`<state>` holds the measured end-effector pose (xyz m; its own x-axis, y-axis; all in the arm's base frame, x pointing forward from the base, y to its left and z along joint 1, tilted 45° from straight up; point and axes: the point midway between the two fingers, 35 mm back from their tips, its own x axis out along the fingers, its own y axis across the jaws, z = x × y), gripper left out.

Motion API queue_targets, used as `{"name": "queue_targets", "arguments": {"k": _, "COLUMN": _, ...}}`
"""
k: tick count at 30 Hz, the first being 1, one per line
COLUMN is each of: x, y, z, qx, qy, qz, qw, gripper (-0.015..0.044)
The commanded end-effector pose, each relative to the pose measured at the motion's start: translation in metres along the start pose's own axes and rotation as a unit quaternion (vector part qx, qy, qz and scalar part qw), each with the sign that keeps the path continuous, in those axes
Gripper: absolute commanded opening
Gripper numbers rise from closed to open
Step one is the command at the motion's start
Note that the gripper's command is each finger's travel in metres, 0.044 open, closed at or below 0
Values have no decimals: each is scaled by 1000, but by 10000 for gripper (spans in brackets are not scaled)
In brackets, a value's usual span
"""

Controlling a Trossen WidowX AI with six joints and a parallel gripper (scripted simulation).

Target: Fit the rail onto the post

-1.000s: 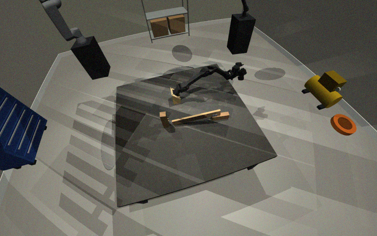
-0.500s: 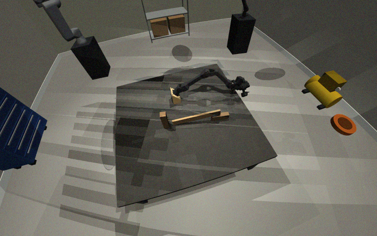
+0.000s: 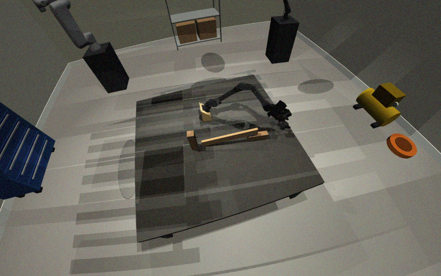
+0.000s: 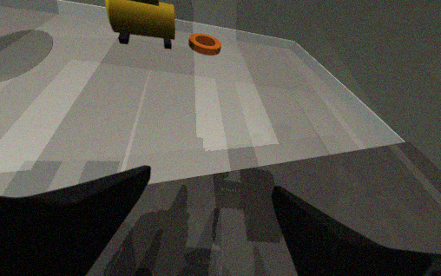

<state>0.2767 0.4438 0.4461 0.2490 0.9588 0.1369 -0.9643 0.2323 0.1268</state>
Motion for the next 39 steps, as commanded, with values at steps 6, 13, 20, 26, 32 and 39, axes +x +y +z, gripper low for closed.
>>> {"name": "queue_targets", "arguments": {"k": 6, "x": -50, "y": -124, "z": -40, "qx": -99, "qy": 89, "qz": -124, "qw": 983, "gripper": 440}}
{"name": "queue_targets", "arguments": {"k": 13, "x": -105, "y": -195, "z": -72, "qx": -124, "qy": 164, "qz": -186, "qw": 961, "gripper": 440}}
{"name": "queue_targets", "arguments": {"k": 20, "x": -156, "y": -238, "z": -118, "qx": -141, "qy": 253, "qz": -204, "qw": 935, "gripper": 440}}
{"name": "queue_targets", "arguments": {"k": 26, "x": -226, "y": -271, "z": -172, "qx": -143, "qy": 352, "qz": -200, "qw": 903, "gripper": 440}}
{"name": "queue_targets", "arguments": {"k": 32, "x": -299, "y": -281, "z": -225, "qx": -136, "qy": 439, "qz": -158, "qw": 874, "gripper": 440}}
{"name": "queue_targets", "arguments": {"k": 39, "x": -386, "y": -262, "z": -283, "qx": -113, "qy": 501, "qz": -66, "qw": 856, "gripper": 440}}
